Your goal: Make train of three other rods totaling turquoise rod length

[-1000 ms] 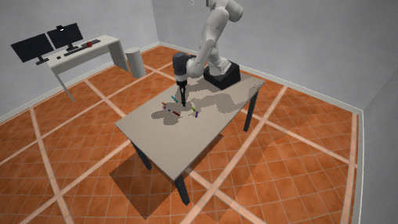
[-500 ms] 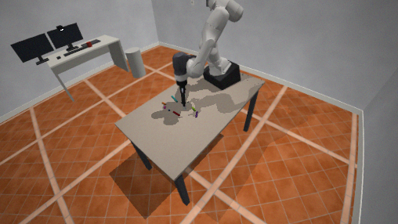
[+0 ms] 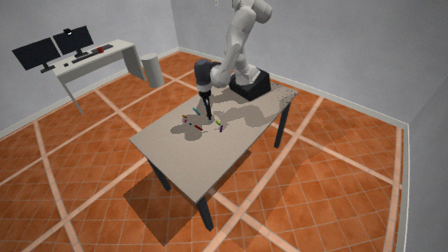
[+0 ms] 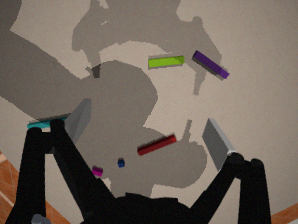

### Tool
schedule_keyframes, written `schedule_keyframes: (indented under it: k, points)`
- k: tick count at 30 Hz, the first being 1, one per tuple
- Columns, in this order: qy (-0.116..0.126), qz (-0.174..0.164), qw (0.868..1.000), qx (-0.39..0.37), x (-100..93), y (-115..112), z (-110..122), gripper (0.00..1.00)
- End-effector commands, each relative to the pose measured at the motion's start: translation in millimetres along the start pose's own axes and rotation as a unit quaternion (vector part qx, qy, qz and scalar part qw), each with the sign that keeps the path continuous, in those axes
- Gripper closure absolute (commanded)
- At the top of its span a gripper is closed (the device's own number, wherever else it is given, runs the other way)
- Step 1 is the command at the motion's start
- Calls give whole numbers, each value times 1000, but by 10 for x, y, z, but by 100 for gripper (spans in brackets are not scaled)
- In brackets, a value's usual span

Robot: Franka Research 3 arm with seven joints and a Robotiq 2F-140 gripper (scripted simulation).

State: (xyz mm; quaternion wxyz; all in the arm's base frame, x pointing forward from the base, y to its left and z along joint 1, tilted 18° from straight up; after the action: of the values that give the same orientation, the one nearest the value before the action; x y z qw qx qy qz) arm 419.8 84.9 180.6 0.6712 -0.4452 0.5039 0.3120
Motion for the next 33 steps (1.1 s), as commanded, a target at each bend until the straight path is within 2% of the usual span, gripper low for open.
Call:
schedule_keyframes:
  k: [1,8,23,25,26,33]
  points:
    - [-5,-6,996,-83,-17,-20,4,0]
    - [-5,-6,992,-128,-20,-18,14,0]
    - [-5,-7,961,-276,-30,-12,44,0]
    - [-5,-7,961,-276,-30,-12,44,0]
    - [-5,-7,954,-299,-31,-10,49,0]
    - [-5,-7,932,-362,-35,-7,61,0]
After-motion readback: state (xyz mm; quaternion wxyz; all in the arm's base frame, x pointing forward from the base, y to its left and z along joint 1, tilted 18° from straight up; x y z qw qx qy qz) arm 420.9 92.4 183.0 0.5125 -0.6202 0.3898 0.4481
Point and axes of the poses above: the point where the finger pads meet when closed, its own x axis out along the fingers, its own z axis across the jaws, y = z × x, the point moved 10 cm from there along -x, back along the fingers, and after that the axes turned 5 degrees about -x, right-handed, at the moved point
